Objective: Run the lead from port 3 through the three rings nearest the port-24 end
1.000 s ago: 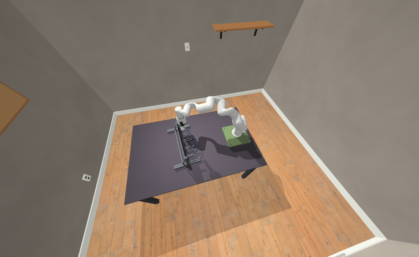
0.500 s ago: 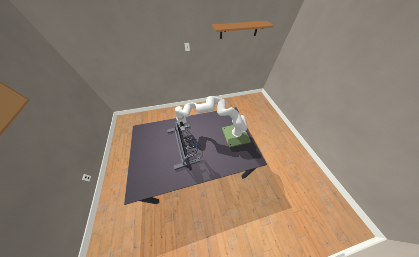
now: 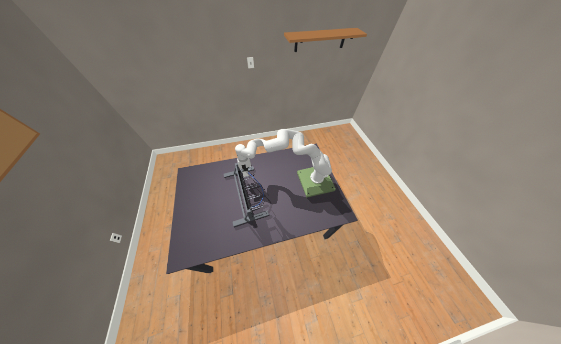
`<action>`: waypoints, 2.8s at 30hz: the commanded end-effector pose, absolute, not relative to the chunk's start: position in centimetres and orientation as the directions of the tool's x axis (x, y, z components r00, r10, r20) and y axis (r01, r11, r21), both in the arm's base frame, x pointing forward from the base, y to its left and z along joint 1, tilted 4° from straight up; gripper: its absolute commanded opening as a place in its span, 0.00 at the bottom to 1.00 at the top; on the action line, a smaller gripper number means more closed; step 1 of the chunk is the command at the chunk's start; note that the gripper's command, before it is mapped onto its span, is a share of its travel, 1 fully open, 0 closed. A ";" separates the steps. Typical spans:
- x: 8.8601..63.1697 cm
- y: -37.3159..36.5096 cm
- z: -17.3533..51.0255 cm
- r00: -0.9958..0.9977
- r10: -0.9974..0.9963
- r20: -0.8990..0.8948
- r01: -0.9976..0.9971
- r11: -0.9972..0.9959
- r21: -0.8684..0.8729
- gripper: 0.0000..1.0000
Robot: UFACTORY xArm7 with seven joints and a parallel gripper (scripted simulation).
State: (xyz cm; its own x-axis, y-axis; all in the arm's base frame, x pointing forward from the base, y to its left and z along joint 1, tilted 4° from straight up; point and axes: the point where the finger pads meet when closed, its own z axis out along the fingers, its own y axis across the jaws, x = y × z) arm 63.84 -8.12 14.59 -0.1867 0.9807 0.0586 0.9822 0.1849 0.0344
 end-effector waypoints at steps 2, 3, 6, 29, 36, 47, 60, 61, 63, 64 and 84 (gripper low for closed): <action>61.8 -3.6 15.5 -0.165 0.985 0.056 0.986 0.162 0.046 0.00; 61.4 -2.8 15.5 -0.161 0.985 0.056 0.986 0.158 0.045 0.00; 60.0 -0.8 15.6 -0.150 0.987 0.057 0.988 0.147 0.045 0.00; 51.2 8.2 15.3 -0.105 0.993 0.058 0.994 0.102 0.042 0.33; 51.2 8.2 15.3 -0.105 0.993 0.058 0.994 0.102 0.042 0.33; 51.2 8.2 15.3 -0.105 0.993 0.058 0.994 0.102 0.042 0.33; 51.2 8.2 15.3 -0.105 0.993 0.058 0.994 0.102 0.042 0.33; 51.2 8.2 15.3 -0.105 0.993 0.058 0.994 0.102 0.042 0.33; 51.2 8.2 15.3 -0.105 0.993 0.058 0.994 0.102 0.042 0.33; 51.2 8.2 15.3 -0.105 0.993 0.058 0.994 0.102 0.042 0.33; 51.3 8.3 13.1 -0.105 0.993 0.058 0.994 0.102 0.042 0.33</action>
